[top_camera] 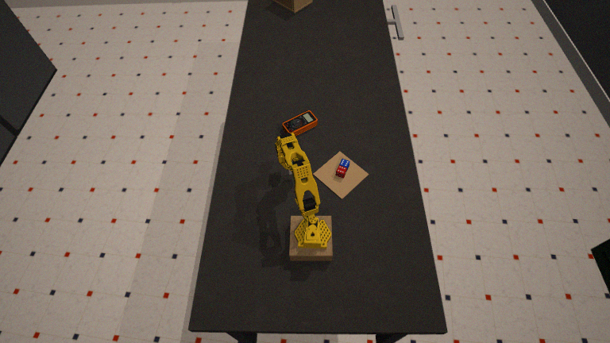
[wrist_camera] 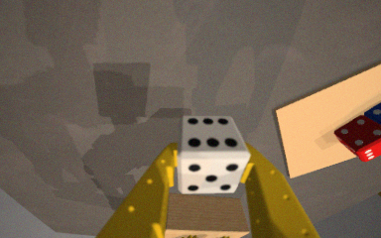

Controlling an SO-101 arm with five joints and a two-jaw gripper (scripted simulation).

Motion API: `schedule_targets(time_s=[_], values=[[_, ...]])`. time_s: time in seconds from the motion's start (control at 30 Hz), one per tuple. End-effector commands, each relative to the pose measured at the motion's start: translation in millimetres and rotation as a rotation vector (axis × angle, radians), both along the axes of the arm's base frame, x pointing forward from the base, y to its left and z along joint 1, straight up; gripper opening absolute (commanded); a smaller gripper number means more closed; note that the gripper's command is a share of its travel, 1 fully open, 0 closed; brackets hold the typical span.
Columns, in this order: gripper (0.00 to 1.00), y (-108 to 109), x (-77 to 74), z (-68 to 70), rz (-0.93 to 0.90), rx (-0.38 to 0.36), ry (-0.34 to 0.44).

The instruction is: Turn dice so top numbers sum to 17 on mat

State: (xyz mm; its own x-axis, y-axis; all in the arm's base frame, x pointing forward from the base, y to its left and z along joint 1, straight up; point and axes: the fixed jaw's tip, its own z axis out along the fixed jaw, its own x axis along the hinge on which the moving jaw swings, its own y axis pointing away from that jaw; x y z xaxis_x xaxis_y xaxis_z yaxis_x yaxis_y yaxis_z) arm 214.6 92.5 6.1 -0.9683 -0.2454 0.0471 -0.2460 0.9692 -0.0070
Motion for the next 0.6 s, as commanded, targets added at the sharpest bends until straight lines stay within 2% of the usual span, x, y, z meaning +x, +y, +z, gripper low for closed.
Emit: schedule_targets(time_s=[0.0,0.27,0.33,0.57], values=[[0.0,-39,8.8,2.4,-0.174,0.007,-0.02],[0.0,-111,-0.5,0.3,-0.495,0.004,-0.02],[0.0,-111,-0.5,0.3,-0.495,0.004,-0.02],[0.0,-145,-15.1,-1.2,-0.669,0.002,-0.019]])
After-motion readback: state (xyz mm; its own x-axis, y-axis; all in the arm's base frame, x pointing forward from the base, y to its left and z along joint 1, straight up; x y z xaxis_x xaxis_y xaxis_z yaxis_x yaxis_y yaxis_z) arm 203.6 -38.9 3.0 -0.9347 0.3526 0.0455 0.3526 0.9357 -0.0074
